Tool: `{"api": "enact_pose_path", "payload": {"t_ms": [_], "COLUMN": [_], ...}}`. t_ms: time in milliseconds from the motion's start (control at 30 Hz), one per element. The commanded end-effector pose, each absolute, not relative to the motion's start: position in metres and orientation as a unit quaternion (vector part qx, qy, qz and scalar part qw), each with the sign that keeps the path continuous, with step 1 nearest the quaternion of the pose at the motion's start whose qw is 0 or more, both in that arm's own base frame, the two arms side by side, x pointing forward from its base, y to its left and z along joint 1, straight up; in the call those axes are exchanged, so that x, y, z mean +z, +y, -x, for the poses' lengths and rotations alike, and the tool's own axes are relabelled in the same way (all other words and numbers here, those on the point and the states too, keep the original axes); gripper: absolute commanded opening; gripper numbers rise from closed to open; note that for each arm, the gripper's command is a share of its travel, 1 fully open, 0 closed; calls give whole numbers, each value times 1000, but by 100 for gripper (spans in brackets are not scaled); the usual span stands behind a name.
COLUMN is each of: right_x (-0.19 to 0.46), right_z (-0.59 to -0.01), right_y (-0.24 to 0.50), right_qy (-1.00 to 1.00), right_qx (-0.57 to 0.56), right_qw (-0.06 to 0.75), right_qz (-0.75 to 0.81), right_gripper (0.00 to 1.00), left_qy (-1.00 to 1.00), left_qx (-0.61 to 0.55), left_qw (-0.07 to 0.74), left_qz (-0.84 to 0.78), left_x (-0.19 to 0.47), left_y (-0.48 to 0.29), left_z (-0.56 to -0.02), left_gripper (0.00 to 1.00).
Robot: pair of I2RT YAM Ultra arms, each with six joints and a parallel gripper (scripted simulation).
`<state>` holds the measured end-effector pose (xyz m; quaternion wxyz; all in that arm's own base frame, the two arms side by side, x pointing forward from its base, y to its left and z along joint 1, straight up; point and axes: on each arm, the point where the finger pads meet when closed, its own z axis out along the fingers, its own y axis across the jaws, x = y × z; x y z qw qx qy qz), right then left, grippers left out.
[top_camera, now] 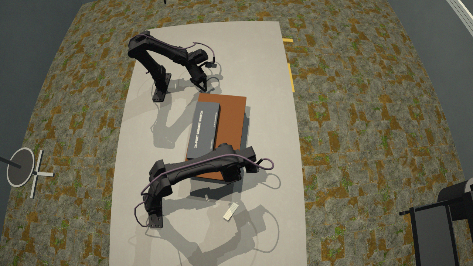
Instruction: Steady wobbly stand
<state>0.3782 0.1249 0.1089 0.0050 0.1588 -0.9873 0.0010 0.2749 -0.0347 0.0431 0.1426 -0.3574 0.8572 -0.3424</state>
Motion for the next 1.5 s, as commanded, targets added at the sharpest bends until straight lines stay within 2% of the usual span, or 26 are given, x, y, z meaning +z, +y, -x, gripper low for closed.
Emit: {"api": "enact_pose_path", "payload": {"t_ms": [0,200,333,467,1433,1467], "right_x": [105,105,105,105,143,161], "right_z": [-377,-377,-377,-377,-384,-384], "right_y": [127,127,127,127,130,117], "right_qy": [-987,-987,-987,-987,-987,-988], "right_qx": [2,2,2,2,0,0], "right_qw": [7,7,7,7,-3,-32], "right_qz": [-162,-162,-162,-162,-162,-148], "right_gripper": [0,0,0,0,0,0], "left_qy": [857,862,858,863,860,863], "left_qx": [-348,-344,-345,-345,-345,-338], "left_qw": [170,143,171,137,159,203], "left_qz": [340,345,340,343,341,317], "left_x": [72,85,91,67,79,97], "left_y": [-26,-25,-22,-35,-26,-22], "left_z": [-286,-265,-277,-257,-273,-289], "left_gripper": [0,0,0,0,0,0]}}
